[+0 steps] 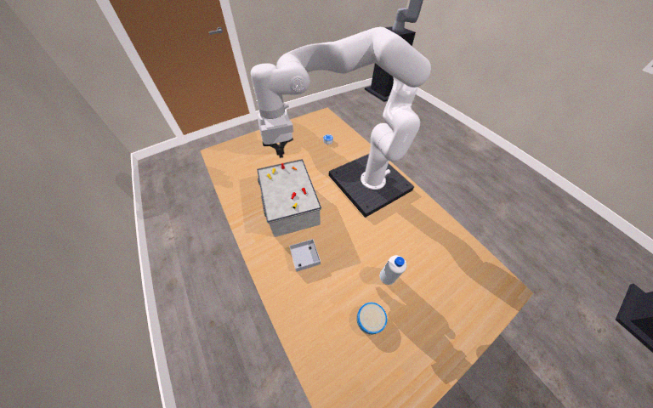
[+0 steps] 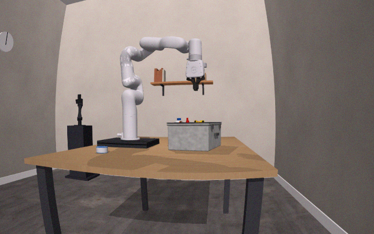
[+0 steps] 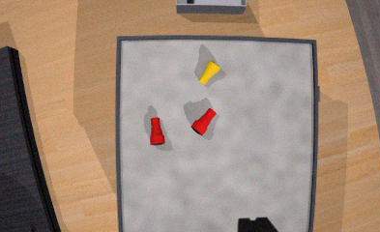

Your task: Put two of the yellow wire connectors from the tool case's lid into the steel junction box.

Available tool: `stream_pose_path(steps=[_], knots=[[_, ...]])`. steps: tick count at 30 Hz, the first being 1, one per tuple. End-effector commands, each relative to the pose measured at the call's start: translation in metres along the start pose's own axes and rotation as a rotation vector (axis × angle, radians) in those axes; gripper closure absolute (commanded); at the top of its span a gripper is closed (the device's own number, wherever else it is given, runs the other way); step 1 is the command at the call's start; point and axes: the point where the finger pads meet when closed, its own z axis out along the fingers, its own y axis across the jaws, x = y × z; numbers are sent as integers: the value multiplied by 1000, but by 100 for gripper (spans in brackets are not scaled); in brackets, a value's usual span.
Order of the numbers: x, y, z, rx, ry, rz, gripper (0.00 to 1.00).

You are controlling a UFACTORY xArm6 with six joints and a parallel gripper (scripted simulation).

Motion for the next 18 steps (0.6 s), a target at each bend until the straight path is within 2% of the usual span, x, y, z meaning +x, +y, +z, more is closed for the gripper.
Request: stream_pose_path(steps=[1,2,3,6,11,15,17,18], knots=[[0,1,-2,-5,0,0,100],[0,1,-2,-5,0,0,100],[0,1,-2,-5,0,1,70],[6,2,5,-5,0,37,70],[43,4,45,-4,1,247,70],[63,3,66,-4,1,362,70],[63,3,66,-4,1,362,70],[72,1,77,-4,1,421,70]])
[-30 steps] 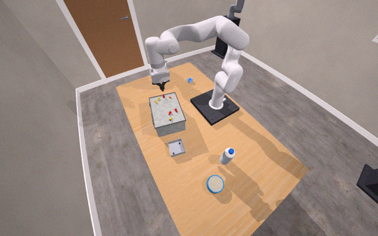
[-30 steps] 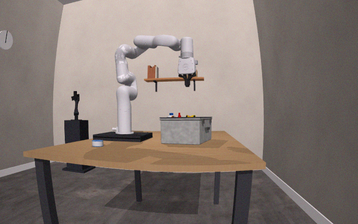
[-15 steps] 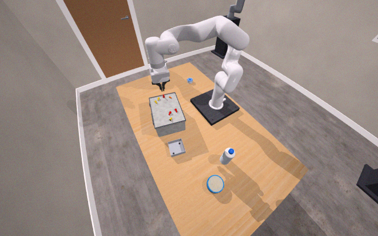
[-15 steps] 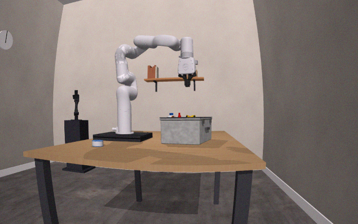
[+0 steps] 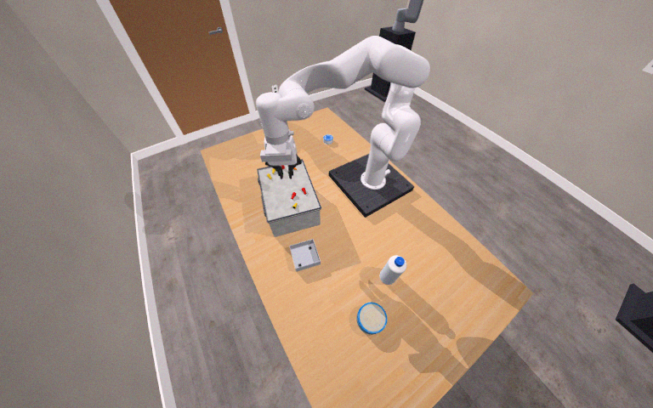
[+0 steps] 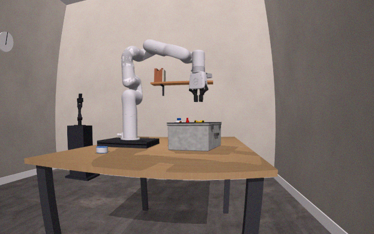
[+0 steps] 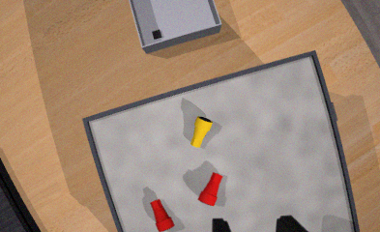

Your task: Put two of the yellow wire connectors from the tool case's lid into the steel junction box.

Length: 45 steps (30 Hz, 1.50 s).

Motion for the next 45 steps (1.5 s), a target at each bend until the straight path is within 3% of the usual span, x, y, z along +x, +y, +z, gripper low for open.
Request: stream_pose_path(steps=[1,7,19,25,45], knots=[[28,-7,30,-30,-6,186,70],[50,-22,59,-30,-3,343,70],[52,-23,65,-30,-3,354,70],[52,-22,101,-30,-3,354,70],[53,-21,102,-30,-3,354,70]])
